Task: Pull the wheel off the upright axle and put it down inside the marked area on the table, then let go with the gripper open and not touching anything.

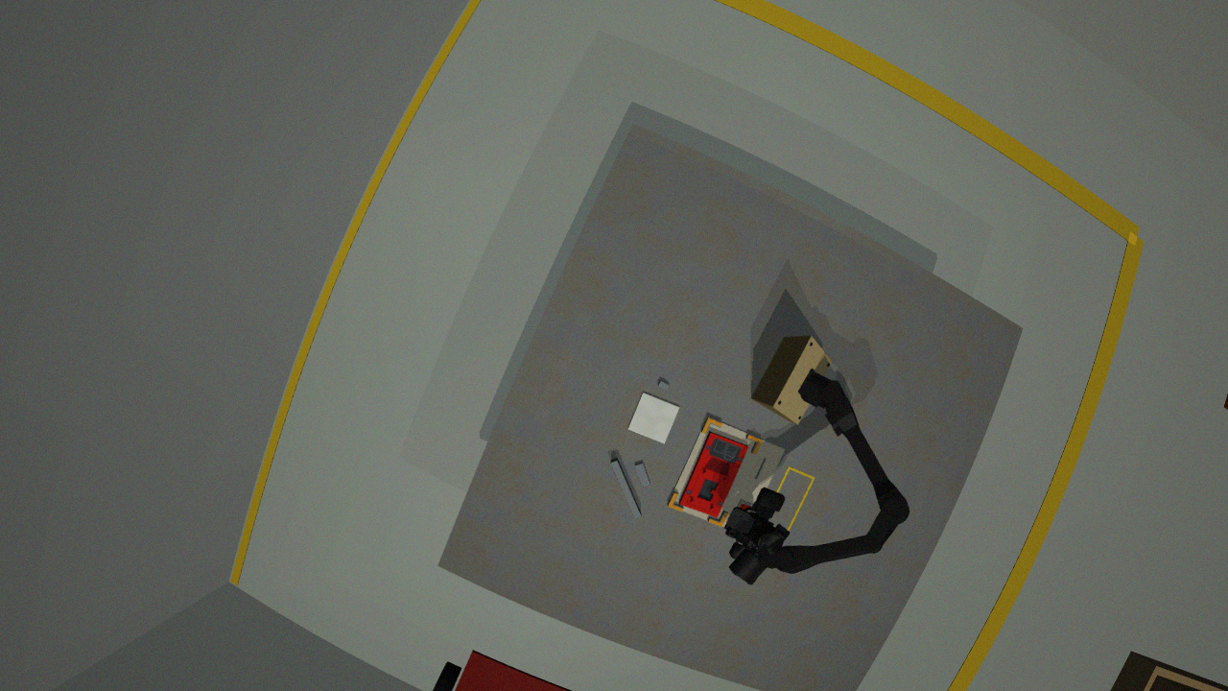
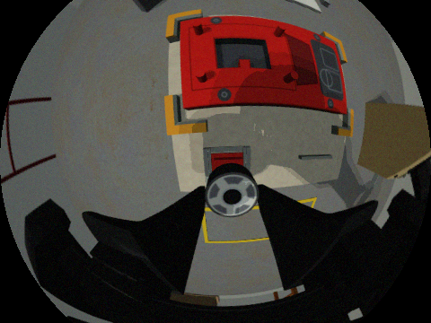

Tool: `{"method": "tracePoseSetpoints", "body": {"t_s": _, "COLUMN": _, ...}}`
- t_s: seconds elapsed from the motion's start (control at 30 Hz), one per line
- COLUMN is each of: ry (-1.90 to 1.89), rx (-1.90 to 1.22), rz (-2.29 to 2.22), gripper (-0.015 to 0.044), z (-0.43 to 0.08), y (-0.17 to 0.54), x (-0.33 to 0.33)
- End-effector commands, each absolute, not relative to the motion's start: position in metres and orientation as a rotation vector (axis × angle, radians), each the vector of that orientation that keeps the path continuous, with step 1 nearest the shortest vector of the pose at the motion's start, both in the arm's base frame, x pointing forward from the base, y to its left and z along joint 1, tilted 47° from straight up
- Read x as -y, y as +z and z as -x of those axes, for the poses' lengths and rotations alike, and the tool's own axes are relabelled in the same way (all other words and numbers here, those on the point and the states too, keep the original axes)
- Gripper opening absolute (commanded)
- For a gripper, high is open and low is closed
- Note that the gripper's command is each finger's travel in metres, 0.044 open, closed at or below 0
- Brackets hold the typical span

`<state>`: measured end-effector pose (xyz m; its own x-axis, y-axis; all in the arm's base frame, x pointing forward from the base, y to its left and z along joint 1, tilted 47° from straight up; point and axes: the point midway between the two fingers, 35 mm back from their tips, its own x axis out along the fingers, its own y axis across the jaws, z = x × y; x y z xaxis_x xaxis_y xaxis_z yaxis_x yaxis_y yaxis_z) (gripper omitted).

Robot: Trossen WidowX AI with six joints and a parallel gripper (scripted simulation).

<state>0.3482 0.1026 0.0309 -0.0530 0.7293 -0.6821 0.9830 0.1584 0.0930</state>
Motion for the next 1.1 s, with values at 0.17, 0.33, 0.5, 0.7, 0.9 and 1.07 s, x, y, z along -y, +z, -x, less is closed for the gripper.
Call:
{"method": "tracePoseSetpoints", "body": {"t_s": 0.17, "ry": -0.541, "rx": -1.831, "rz": -1.631, "gripper": 0.0000, "z": -0.3498, "y": 0.0343, "x": -0.0975}}
{"method": "tracePoseSetpoints", "body": {"t_s": 0.33, "ry": -0.541, "rx": -1.831, "rz": -1.632, "gripper": 0.0000, "z": -0.3499, "y": 0.0354, "x": -0.0963}}
{"method": "tracePoseSetpoints", "body": {"t_s": 0.5, "ry": -0.541, "rx": -1.831, "rz": -1.632, "gripper": 0.0000, "z": -0.3500, "y": 0.0366, "x": -0.0951}}
{"method": "tracePoseSetpoints", "body": {"t_s": 0.7, "ry": -0.542, "rx": -1.831, "rz": -1.633, "gripper": 0.0000, "z": -0.3500, "y": 0.0379, "x": -0.0936}}
{"method": "tracePoseSetpoints", "body": {"t_s": 0.9, "ry": -0.542, "rx": -1.831, "rz": -1.633, "gripper": 0.0000, "z": -0.3501, "y": 0.0392, "x": -0.0921}}
{"method": "tracePoseSetpoints", "body": {"t_s": 1.07, "ry": -0.542, "rx": -1.831, "rz": -1.634, "gripper": 0.0000, "z": -0.3501, "y": 0.0403, "x": -0.0909}}
